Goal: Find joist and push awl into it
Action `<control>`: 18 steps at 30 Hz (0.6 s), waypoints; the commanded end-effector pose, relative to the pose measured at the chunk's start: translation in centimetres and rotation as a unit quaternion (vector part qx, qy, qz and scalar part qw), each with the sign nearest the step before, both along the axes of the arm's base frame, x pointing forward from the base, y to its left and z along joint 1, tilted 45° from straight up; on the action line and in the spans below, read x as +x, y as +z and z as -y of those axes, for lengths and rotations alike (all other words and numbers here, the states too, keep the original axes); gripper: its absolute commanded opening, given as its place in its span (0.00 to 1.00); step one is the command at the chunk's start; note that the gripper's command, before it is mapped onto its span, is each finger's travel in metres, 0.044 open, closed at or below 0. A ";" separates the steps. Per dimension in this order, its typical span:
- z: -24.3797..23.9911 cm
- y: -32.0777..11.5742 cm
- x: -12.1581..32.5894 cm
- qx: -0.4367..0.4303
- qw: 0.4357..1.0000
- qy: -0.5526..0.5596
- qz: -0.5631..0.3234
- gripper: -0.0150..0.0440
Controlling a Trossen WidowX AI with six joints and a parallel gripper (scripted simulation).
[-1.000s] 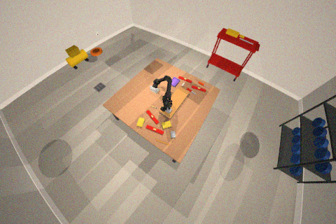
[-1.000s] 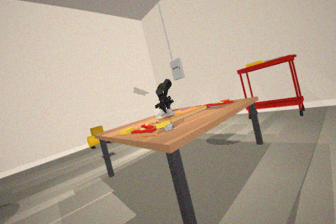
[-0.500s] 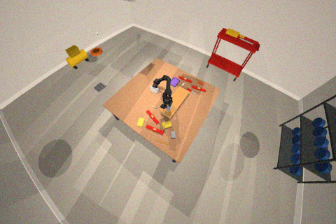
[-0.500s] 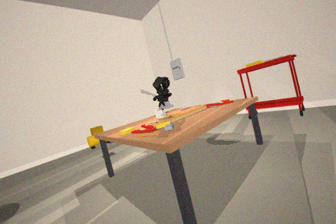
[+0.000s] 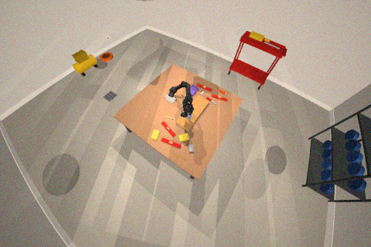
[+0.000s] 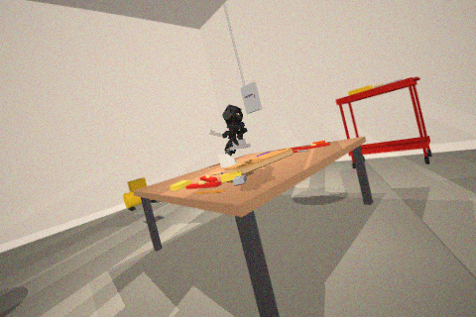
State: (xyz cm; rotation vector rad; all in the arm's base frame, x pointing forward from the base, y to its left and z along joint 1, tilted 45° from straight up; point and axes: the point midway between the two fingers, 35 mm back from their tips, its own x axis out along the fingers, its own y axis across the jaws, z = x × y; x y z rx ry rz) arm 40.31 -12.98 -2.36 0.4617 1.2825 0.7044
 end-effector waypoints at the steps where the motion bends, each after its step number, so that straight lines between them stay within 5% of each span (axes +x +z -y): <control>1: -2.3 3.1 0.8 -0.004 0.999 0.029 0.034 0.25; 18: -11.5 11.9 0.3 -0.007 0.982 0.137 0.130 0.25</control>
